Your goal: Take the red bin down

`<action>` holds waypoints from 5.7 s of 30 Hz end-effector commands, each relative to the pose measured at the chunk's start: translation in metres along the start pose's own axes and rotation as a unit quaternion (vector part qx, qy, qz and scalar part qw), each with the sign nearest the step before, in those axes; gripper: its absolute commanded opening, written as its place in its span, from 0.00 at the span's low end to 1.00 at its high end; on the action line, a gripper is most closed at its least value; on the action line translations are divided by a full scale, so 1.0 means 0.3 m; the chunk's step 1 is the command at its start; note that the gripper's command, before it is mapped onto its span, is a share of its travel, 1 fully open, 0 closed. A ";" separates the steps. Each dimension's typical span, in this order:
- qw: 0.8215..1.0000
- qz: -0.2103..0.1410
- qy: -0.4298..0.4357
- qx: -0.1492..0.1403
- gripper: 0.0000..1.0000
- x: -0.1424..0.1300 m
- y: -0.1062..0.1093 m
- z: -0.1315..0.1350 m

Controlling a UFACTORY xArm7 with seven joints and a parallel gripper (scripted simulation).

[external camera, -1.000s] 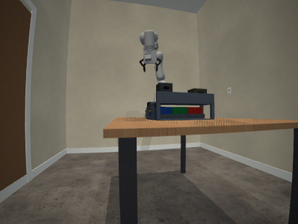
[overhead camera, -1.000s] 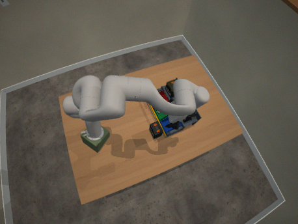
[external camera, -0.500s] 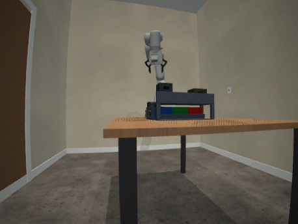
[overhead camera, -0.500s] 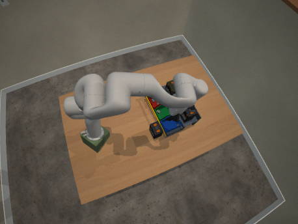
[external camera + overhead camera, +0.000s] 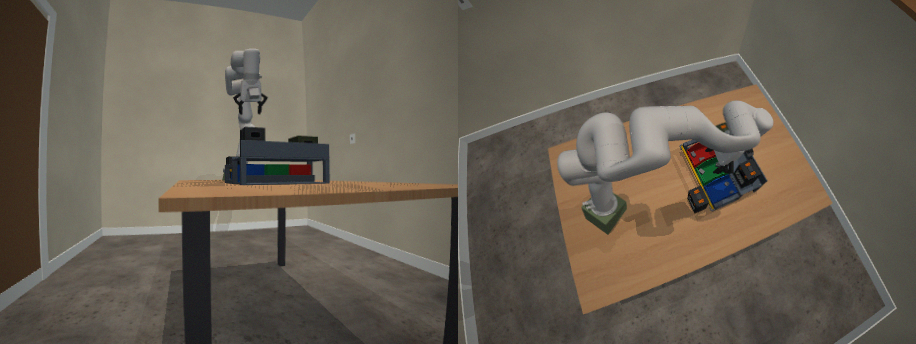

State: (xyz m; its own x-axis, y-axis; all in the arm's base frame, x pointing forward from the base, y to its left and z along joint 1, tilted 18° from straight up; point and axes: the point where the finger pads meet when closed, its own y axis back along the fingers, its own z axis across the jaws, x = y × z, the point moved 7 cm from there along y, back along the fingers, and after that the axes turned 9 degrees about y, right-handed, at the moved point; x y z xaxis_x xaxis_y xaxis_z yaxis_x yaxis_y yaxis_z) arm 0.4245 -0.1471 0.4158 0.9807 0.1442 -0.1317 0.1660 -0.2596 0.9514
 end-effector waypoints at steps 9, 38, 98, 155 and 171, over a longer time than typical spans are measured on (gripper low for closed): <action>0.995 -0.025 0.091 -0.013 1.00 0.073 -0.036 -0.175; 1.000 0.004 -0.009 0.001 1.00 0.140 -0.198 -0.282; 0.913 0.112 -0.389 0.054 1.00 0.168 -0.681 -0.102; 0.731 0.191 -0.649 0.091 1.00 0.123 -0.639 -0.153; 0.731 0.191 -0.649 0.091 0.47 0.123 -0.636 -0.154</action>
State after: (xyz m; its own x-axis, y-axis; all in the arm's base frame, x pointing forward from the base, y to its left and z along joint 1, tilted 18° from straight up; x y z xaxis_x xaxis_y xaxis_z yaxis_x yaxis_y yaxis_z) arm 0.4234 -0.0477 0.2410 0.2112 -0.9686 -0.1312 -0.2475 -0.1829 0.9515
